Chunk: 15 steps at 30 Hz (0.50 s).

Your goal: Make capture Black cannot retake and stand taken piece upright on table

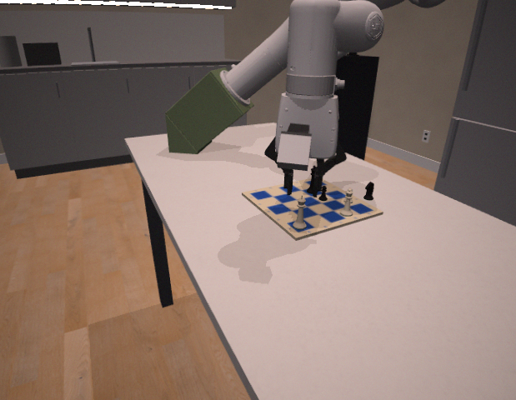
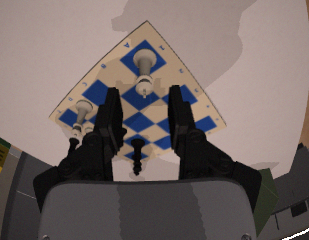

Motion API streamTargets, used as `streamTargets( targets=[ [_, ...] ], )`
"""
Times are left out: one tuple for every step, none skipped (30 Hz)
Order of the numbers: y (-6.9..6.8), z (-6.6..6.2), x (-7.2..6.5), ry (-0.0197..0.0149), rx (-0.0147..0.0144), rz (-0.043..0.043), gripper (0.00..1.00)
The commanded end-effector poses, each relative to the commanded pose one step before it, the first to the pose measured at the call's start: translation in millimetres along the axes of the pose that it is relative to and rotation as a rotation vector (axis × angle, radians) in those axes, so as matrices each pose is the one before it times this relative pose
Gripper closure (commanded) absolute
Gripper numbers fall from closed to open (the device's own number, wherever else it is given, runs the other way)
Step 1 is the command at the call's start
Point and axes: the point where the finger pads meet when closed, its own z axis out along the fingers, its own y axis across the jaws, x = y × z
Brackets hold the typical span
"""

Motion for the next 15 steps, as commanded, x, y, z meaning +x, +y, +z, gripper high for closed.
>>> streamTargets(
  targets=[
    [-0.36,1.24,1.15,0.00319,0.00002,-0.00099,0.58],
    [0.0,1.54,0.0,0.0,0.0,0.0,0.58],
    [0.0,1.8,0.0,0.0,0.00001,0.0,0.58],
    [0.0,2.05,-0.01,0.0,-0.00001,0.0,0.58],
    [0.0,2.25,0.01,0.0,0.00001,0.0,0.58],
    [0.0,2.43,0.0,0.0,-0.00001,0.0,0.58],
    [0.0,2.55,0.0,0.0,0.00001,0.0,0.58],
    [0.0,2.65,-0.01,0.0,-0.00002,0.00001,0.58],
    [0.0,2.68,0.01,0.0,0.00002,-0.00001,0.58],
    [0.0,2.68,0.0,0.0,-0.00001,0.0,0.58],
    [0.0,2.62,0.0,0.0,0.00001,0.0,0.58],
    [0.0,2.53,0.0,0.0,-0.00001,0.0,0.58],
    [0.0,2.38,0.0,0.0,0.0,0.0,0.58],
    [0.0,2.21,0.0,0.0,-0.00001,0.0,0.58],
    [0.0,0.0,0.0,0.0,0.0,0.0,0.58]
  ],
)
